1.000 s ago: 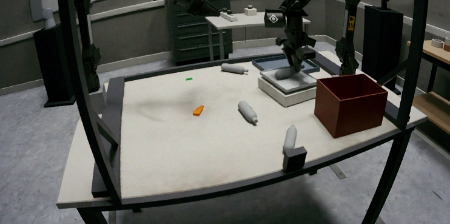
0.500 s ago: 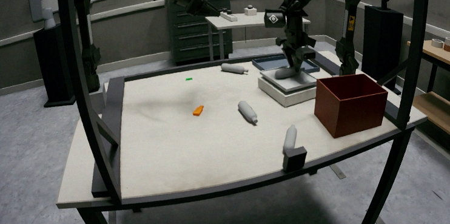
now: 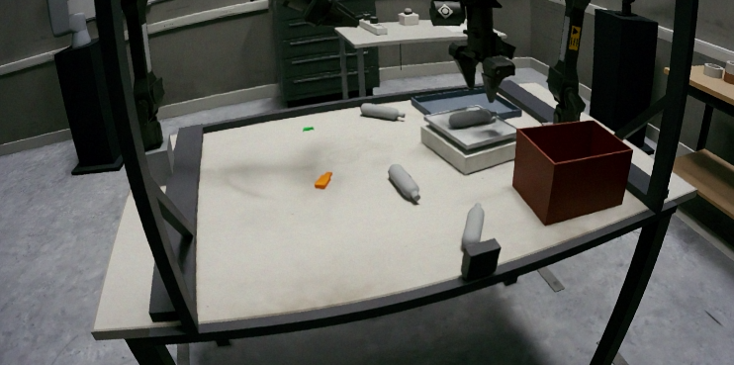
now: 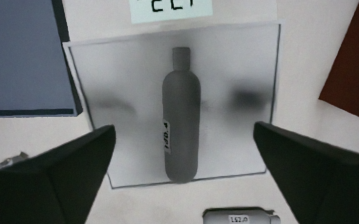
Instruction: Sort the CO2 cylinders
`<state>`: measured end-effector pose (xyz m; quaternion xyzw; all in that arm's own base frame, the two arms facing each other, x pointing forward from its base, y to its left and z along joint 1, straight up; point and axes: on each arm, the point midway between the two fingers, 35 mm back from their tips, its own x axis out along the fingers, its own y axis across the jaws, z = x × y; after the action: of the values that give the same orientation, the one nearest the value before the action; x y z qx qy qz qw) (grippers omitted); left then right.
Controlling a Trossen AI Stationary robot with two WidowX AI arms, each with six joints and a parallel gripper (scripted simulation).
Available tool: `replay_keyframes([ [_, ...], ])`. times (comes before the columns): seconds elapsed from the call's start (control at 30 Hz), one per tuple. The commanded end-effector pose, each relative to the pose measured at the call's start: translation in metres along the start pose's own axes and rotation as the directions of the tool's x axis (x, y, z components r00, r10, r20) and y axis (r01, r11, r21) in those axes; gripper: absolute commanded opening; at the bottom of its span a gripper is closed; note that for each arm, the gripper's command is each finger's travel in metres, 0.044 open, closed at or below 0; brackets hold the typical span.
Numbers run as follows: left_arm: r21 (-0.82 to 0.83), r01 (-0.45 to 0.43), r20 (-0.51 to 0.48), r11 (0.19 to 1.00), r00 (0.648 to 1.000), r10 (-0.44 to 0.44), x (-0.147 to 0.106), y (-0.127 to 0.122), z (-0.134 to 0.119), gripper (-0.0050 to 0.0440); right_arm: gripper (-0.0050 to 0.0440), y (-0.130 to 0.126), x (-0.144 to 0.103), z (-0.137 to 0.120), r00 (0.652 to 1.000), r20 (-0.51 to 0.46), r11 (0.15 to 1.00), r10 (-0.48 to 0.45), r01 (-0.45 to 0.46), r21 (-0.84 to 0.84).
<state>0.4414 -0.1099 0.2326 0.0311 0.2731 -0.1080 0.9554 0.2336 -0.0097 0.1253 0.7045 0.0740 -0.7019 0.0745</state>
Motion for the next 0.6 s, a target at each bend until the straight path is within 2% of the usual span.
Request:
replay_keyframes([
  [0.0, -0.002, -0.001, 0.028, 1.000, 1.000, 0.001, -0.007, 0.000, 0.010, 0.0440, 0.0440, 0.000, -0.016, 0.000, 1.000, -0.020, 1.000, 0.006, -0.006, -0.015],
  [0.1, -0.002, -0.001, 0.028, 1.000, 1.000, 0.001, -0.007, 0.000, 0.010, 0.0440, 0.0440, -0.001, -0.016, 0.002, 1.000, -0.018, 0.997, 0.019, -0.020, -0.080],
  [0.2, -0.002, -0.001, 0.028, 1.000, 1.000, 0.001, -0.007, 0.000, 0.010, 0.0440, 0.0440, -0.002, -0.013, 0.010, 0.999, -0.008, 0.973, 0.043, -0.044, -0.225],
  [0.27, -0.002, -0.001, 0.028, 1.000, 1.000, 0.001, -0.007, 0.000, 0.010, 0.0440, 0.0440, -0.002, -0.013, 0.010, 0.999, -0.008, 0.973, 0.043, -0.044, -0.225],
  [0.37, -0.002, -0.001, 0.028, 1.000, 1.000, 0.001, -0.007, 0.000, 0.010, 0.0440, 0.0440, -0.002, -0.012, 0.018, 0.997, -0.014, 0.901, 0.081, -0.080, -0.426],
  [0.57, -0.002, -0.001, 0.028, 1.000, 1.000, 0.001, -0.007, 0.000, 0.010, 0.0440, 0.0440, -0.003, -0.010, 0.030, 0.991, -0.034, 0.721, 0.133, -0.120, -0.682],
])
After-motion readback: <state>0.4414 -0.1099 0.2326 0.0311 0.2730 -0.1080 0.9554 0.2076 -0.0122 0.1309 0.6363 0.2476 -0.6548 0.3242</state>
